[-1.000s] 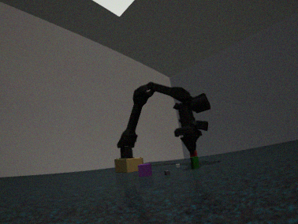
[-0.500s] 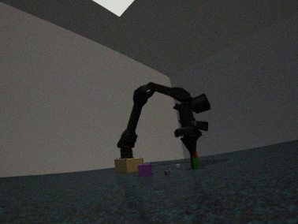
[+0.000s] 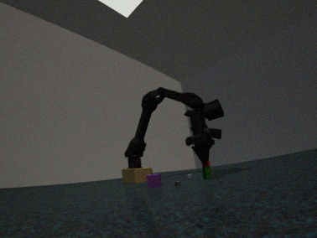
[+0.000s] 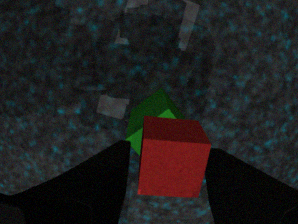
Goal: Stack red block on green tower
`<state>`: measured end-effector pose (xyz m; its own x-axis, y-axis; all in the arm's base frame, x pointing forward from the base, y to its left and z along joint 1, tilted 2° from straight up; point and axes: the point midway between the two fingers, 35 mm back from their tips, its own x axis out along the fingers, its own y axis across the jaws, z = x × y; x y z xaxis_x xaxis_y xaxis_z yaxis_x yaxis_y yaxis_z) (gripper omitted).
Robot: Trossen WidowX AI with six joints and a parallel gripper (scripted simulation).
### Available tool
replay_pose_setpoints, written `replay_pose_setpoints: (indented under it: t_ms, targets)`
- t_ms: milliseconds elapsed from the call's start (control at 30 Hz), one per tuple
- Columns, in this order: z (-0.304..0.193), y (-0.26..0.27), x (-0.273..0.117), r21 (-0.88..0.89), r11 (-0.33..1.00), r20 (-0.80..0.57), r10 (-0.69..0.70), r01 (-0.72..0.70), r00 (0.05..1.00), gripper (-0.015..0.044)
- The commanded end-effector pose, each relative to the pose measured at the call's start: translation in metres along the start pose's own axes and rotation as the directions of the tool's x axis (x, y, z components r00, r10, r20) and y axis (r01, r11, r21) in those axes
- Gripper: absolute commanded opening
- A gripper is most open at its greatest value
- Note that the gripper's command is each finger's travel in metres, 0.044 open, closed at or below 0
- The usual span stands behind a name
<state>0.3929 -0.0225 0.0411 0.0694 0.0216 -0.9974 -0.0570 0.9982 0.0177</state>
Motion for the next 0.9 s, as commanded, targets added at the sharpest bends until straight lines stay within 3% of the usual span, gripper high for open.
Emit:
replay_pose_setpoints:
  t_ms: [0, 233, 867]
  targets:
    - [0.0001, -0.0002, 0.0003, 0.000, 1.000, 0.001, -0.001, 0.001, 1.000, 0.0263]
    - [0.0001, -0.0002, 0.0003, 0.000, 1.000, 0.001, -0.001, 0.001, 1.000, 0.0440]
    - [0.0001, -0.0002, 0.0003, 0.000, 1.000, 0.001, -0.001, 0.001, 1.000, 0.0440]
